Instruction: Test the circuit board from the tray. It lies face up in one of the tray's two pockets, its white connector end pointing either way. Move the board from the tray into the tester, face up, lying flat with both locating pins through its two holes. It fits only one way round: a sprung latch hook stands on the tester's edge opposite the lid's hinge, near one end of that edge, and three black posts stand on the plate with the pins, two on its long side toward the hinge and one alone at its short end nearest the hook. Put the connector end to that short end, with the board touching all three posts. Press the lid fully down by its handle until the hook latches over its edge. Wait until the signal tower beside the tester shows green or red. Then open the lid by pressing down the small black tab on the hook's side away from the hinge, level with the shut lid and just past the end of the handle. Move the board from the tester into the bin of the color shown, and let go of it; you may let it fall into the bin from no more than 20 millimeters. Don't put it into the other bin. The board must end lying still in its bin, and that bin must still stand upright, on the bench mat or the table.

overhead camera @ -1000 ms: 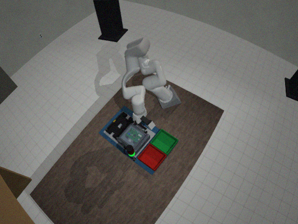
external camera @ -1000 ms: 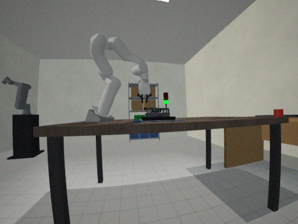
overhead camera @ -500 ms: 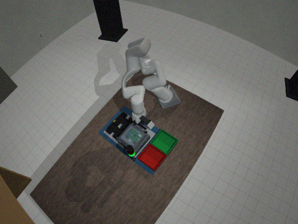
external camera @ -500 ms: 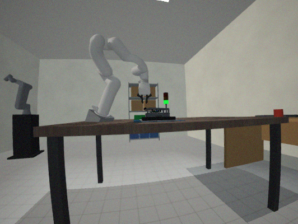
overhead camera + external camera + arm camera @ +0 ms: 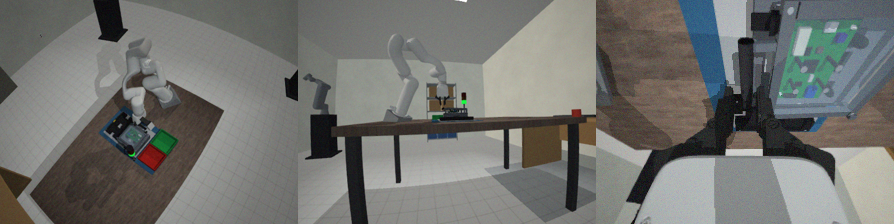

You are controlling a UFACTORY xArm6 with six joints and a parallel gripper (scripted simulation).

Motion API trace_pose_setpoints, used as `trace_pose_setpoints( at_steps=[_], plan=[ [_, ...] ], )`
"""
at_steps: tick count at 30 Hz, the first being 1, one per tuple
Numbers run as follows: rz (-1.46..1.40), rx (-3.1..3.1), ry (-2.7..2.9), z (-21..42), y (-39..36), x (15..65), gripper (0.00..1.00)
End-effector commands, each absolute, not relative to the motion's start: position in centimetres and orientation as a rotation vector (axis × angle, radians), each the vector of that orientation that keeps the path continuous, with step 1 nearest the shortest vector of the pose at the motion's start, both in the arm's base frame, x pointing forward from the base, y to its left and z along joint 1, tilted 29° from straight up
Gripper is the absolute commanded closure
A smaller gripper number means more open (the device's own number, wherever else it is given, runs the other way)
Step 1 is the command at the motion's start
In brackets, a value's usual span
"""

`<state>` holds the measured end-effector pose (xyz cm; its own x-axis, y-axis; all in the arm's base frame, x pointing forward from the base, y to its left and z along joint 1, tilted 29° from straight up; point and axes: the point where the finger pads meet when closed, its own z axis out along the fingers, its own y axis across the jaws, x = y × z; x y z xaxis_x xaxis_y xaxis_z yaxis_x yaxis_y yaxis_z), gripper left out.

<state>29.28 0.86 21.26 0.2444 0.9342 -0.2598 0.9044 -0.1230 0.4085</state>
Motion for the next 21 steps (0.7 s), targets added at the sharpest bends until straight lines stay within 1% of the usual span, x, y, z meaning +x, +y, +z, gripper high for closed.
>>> trace_pose_setpoints(
  at_steps=[1,21],
  plan=[
    [0.086,2.04,1.672,21.24,0.84,29.43,0.73],
    [0.086,2.04,1.672,20.7,0.63,29.7,0.73]
  ],
)
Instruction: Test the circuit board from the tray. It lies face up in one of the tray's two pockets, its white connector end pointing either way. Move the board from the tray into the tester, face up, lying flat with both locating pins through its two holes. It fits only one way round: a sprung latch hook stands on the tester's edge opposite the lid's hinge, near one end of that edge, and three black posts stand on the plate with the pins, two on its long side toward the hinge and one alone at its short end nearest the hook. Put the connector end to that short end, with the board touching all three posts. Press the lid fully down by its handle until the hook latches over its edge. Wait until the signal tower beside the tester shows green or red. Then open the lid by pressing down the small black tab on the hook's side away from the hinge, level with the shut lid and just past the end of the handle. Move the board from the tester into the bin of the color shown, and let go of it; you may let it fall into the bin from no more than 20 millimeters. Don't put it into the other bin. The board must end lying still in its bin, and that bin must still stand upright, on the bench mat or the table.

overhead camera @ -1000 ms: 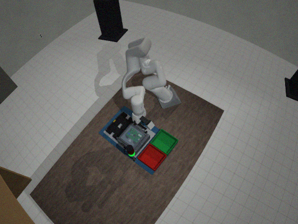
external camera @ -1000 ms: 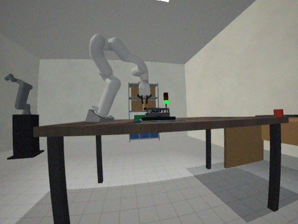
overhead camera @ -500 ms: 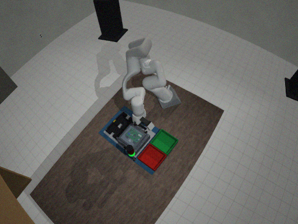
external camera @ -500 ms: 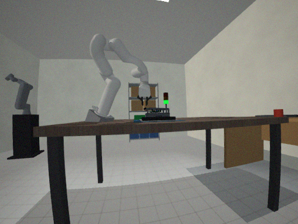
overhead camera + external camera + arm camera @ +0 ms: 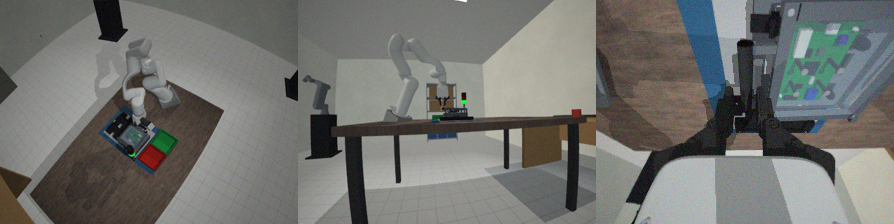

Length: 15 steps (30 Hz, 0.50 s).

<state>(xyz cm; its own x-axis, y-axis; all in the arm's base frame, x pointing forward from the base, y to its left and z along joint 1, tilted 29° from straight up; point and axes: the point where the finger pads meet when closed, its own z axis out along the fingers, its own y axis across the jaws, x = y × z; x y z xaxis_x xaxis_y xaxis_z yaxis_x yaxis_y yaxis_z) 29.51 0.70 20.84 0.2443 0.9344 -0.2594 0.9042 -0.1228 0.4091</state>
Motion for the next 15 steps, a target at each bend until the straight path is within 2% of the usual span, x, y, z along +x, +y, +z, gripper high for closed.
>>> trace_pose_setpoints(
  at_steps=[1,15],
  plan=[
    [0.086,2.04,1.672,20.59,0.59,29.76,0.73],
    [0.086,2.04,1.672,19.98,0.35,30.07,0.73]
  ],
)
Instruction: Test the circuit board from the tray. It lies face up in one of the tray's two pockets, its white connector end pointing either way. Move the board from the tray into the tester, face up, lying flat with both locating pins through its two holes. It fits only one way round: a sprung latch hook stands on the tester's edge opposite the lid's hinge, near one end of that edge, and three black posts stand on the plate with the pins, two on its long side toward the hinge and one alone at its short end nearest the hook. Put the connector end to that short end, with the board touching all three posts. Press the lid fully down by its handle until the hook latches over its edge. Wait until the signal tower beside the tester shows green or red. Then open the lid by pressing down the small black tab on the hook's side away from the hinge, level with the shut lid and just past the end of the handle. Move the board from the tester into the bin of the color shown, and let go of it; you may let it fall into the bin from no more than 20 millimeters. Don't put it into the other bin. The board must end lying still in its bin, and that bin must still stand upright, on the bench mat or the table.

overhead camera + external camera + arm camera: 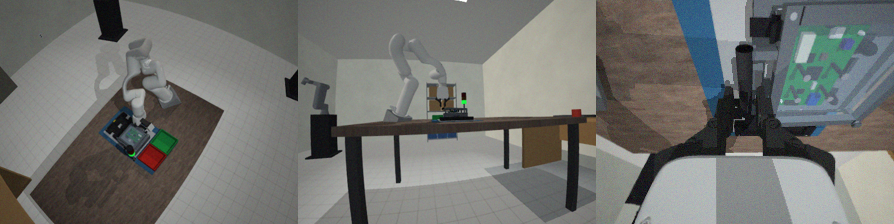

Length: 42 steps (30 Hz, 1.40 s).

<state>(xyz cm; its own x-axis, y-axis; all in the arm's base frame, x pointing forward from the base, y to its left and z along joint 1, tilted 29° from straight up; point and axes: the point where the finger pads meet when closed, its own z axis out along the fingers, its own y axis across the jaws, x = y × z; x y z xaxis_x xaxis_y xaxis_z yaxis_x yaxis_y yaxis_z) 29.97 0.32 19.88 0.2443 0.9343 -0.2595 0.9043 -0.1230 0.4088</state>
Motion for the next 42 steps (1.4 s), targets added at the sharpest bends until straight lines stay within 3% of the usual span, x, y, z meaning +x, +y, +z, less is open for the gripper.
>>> trace_pose_setpoints(
  at_steps=[1,35,36,42],
  plan=[
    [0.086,2.04,1.672,20.0,0.3,30.1,0.73],
    [0.086,2.04,1.672,17.7,-0.5,31.0,0.73],
    [0.086,2.04,1.672,17.7,-0.5,31.0,1.0],
    [0.086,2.04,1.672,17.7,-0.5,31.0,1.0]
  ],
)
